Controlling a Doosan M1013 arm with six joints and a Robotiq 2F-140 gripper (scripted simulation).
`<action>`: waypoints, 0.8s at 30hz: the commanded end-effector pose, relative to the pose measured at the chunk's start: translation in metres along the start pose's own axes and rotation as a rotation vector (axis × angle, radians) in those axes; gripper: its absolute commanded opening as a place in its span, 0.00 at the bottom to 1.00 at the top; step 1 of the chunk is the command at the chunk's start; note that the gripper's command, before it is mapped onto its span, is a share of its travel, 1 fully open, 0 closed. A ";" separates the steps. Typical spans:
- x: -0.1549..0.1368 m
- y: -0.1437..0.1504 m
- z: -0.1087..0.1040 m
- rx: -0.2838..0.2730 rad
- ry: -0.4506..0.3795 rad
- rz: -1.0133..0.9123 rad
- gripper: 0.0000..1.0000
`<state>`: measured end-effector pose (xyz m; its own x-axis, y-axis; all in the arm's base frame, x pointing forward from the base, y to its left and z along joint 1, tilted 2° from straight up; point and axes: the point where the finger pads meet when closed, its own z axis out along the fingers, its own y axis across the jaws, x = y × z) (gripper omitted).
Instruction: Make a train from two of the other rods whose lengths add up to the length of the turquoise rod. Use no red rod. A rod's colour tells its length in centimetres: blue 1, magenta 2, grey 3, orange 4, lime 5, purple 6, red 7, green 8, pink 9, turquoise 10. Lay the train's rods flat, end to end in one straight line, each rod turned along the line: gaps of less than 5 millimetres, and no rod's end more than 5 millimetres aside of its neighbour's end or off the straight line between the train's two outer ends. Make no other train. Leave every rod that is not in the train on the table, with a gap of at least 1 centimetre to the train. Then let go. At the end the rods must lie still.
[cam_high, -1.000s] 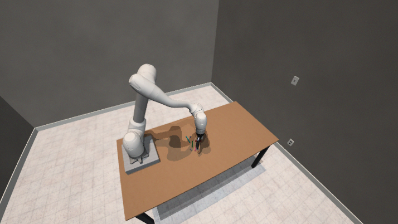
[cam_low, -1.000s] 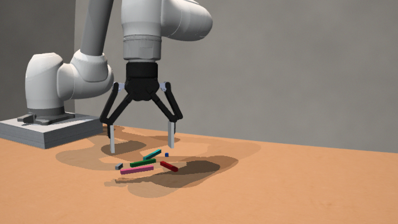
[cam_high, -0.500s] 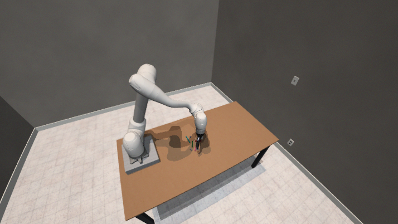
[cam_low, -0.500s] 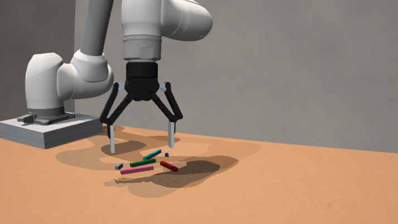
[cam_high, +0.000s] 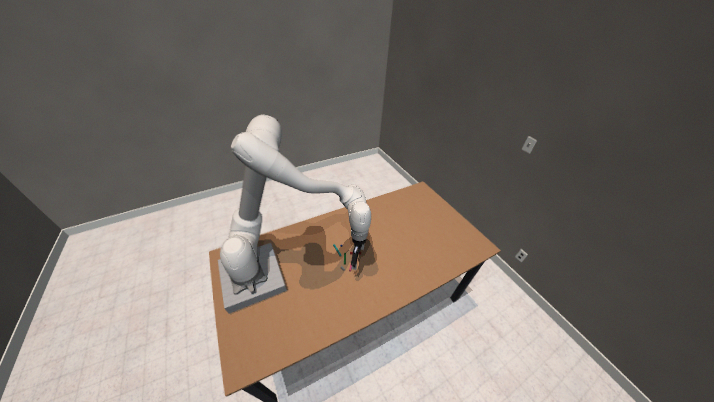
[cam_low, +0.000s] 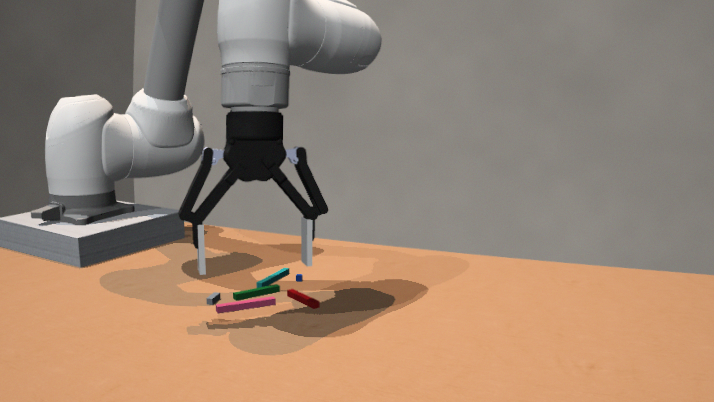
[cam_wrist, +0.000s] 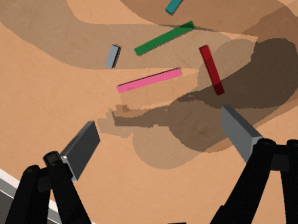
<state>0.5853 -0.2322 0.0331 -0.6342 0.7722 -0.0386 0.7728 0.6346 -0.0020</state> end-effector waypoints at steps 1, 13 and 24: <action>0.000 0.000 0.000 0.000 0.000 0.000 1.00; 0.000 0.000 0.000 0.000 0.000 0.000 1.00; 0.000 0.001 0.000 0.000 0.000 -0.252 1.00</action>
<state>0.5855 -0.2320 0.0331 -0.7199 0.6929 -0.0401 0.6938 0.7201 -0.0114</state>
